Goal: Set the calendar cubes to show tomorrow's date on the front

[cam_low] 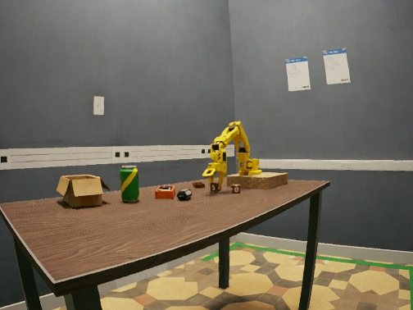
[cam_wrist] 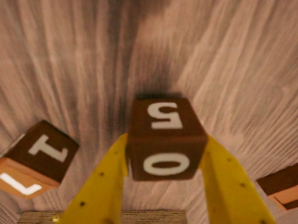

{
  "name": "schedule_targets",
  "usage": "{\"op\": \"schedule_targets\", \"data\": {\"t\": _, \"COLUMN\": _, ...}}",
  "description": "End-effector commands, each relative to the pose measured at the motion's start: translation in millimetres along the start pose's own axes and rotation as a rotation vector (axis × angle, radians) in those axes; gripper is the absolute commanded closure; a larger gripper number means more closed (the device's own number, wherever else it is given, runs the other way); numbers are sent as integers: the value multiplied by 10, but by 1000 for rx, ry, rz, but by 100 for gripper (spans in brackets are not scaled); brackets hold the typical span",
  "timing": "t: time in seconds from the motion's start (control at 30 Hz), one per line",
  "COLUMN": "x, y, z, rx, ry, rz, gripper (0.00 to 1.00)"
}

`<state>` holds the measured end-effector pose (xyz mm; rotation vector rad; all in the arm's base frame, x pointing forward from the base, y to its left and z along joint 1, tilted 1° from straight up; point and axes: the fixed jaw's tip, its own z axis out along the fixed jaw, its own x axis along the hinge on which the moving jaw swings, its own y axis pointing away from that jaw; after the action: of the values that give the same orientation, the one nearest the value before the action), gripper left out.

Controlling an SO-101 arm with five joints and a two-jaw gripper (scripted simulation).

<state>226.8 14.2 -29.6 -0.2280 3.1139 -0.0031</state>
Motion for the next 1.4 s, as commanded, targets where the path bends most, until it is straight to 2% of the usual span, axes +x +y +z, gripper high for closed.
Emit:
{"op": "schedule_targets", "data": {"t": 0.0, "x": 57, "y": 19, "z": 71, "rx": -4, "ry": 27, "rz": 6, "gripper": 100}}
{"op": "schedule_targets", "data": {"t": 0.33, "x": 58, "y": 19, "z": 89, "rx": -4, "ry": 27, "rz": 6, "gripper": 100}}
{"op": "schedule_targets", "data": {"t": 0.67, "x": 58, "y": 19, "z": 89, "rx": -4, "ry": 27, "rz": 6, "gripper": 83}}
{"op": "schedule_targets", "data": {"t": 1.03, "x": 58, "y": 19, "z": 89, "rx": -4, "ry": 27, "rz": 6, "gripper": 81}}
{"op": "schedule_targets", "data": {"t": 1.37, "x": 58, "y": 19, "z": 89, "rx": -4, "ry": 27, "rz": 6, "gripper": 73}}
